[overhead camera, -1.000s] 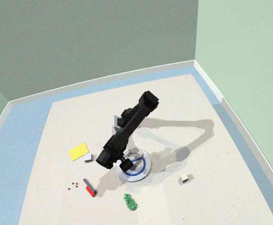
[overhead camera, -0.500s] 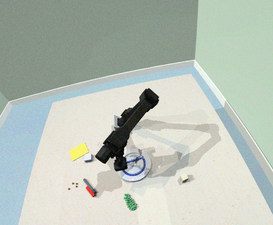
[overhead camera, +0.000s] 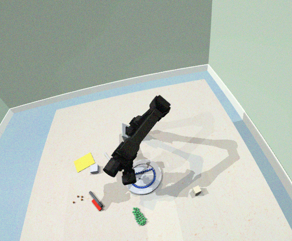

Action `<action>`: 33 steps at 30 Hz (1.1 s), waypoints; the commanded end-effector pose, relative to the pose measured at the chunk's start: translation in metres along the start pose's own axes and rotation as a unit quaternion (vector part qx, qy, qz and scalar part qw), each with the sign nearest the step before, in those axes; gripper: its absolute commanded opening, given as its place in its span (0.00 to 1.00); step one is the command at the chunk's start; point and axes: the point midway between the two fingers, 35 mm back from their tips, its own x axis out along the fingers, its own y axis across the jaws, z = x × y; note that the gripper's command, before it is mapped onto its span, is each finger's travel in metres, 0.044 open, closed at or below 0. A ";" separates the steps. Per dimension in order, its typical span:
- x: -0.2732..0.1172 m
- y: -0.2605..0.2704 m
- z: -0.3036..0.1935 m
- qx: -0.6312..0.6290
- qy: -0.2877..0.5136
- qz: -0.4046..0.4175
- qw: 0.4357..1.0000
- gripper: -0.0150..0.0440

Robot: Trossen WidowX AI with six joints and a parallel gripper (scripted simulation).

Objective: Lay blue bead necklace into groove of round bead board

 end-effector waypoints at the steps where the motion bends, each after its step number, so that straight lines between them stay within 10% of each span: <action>1: 0.007 -0.002 -0.002 0.003 0.004 -0.003 1.000 0.46; 20: 0.029 -0.004 -0.003 0.006 0.008 -0.006 1.000 0.46; 25: 0.027 -0.003 -0.002 0.003 0.004 -0.005 1.000 0.25; 33: 0.027 -0.003 -0.002 0.003 0.004 -0.005 1.000 0.25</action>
